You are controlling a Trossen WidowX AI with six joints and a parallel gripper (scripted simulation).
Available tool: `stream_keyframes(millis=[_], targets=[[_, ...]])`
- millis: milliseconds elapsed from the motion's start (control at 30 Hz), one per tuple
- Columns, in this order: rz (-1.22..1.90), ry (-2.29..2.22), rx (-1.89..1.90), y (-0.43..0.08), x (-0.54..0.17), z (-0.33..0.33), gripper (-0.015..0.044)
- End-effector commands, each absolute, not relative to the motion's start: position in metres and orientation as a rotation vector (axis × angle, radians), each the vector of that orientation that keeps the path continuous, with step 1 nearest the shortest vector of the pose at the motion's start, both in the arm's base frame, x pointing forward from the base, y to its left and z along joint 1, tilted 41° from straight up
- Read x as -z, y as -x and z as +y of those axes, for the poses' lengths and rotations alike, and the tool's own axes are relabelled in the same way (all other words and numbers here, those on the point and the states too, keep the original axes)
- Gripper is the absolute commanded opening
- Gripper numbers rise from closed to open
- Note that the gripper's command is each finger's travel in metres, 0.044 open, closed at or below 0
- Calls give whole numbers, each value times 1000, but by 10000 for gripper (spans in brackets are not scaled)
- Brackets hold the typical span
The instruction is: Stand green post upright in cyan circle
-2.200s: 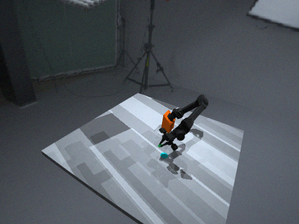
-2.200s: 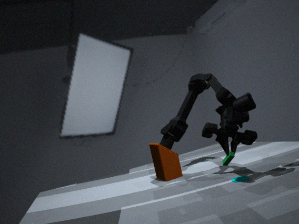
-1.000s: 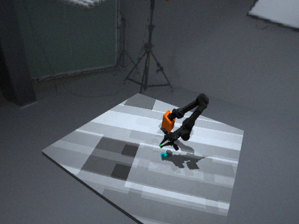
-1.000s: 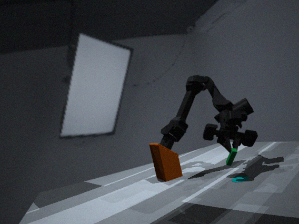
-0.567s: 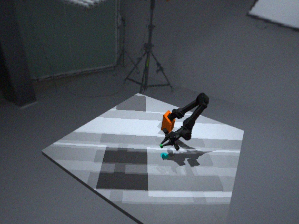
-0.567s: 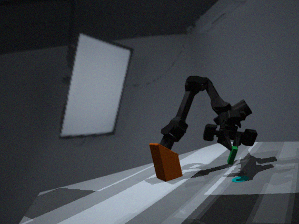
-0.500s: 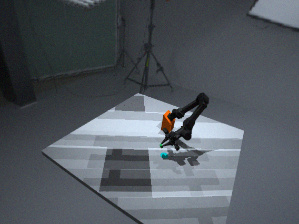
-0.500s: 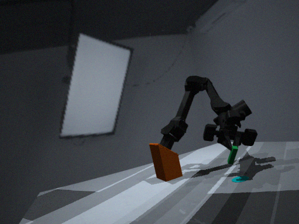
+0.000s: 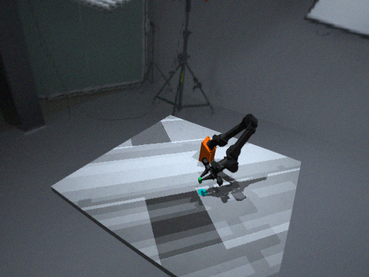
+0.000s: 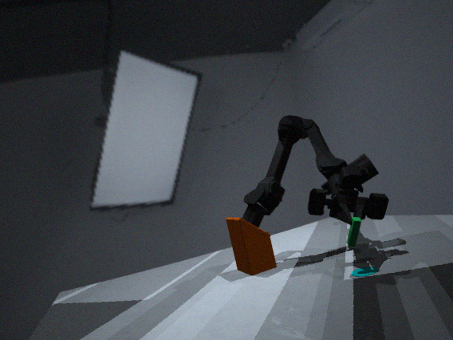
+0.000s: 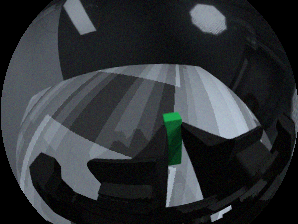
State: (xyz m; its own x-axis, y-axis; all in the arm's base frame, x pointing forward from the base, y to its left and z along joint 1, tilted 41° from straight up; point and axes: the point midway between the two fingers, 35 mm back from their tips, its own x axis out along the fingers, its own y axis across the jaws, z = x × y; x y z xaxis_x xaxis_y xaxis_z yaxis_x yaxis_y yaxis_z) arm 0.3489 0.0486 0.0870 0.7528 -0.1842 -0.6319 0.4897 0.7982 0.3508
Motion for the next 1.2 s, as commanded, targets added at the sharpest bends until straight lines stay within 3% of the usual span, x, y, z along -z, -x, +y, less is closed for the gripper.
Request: stream_keyframes(millis=[0,1167], targets=[[577,-546,395,-347,-91,48,23],[319,-657,438,-328,-110,47,23]])
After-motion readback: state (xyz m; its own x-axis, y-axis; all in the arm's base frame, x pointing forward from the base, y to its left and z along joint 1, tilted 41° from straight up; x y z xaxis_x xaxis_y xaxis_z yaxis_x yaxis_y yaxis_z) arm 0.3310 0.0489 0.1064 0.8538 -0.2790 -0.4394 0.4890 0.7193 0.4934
